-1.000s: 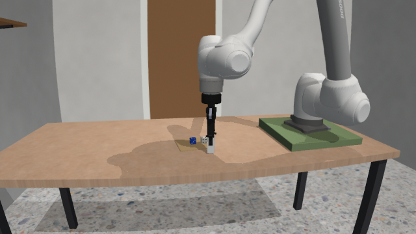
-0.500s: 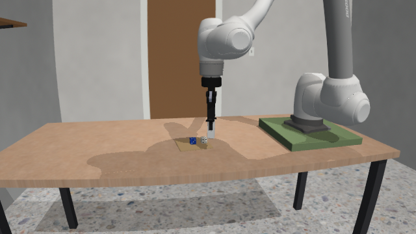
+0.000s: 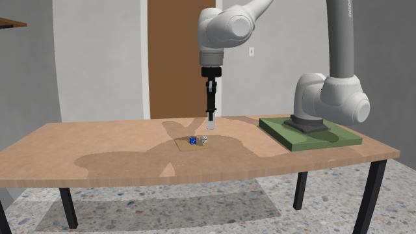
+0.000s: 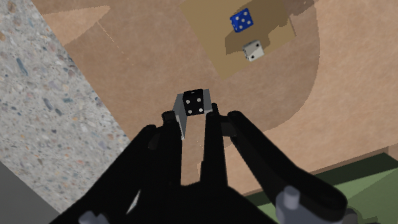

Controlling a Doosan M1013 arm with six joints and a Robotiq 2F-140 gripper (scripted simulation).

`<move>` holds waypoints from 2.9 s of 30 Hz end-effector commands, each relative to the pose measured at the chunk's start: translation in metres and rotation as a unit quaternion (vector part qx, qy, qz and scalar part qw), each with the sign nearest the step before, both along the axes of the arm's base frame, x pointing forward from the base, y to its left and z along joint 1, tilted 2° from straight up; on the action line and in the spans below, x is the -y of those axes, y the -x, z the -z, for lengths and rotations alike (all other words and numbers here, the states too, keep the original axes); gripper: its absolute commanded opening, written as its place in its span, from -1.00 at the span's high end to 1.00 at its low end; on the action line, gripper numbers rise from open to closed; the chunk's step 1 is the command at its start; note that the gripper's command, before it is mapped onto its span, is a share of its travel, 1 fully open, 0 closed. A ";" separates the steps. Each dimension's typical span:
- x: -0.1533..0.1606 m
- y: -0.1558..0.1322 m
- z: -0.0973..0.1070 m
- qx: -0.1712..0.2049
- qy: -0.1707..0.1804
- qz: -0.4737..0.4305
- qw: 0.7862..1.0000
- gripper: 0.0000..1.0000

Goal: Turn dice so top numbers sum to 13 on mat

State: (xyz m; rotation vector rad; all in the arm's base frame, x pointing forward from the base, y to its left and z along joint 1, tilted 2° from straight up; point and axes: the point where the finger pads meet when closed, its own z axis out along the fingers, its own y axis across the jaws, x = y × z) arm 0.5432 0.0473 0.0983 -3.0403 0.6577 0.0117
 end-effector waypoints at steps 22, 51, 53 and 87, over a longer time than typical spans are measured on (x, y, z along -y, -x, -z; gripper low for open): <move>-0.008 -0.019 0.003 -0.009 0.000 0.294 0.956 0.75; -0.020 -0.047 0.008 -0.022 0.000 0.685 0.729 0.75; -0.021 -0.048 0.008 -0.023 0.000 0.703 0.711 0.75; -0.024 -0.061 0.013 -0.032 -0.112 0.855 0.505 0.75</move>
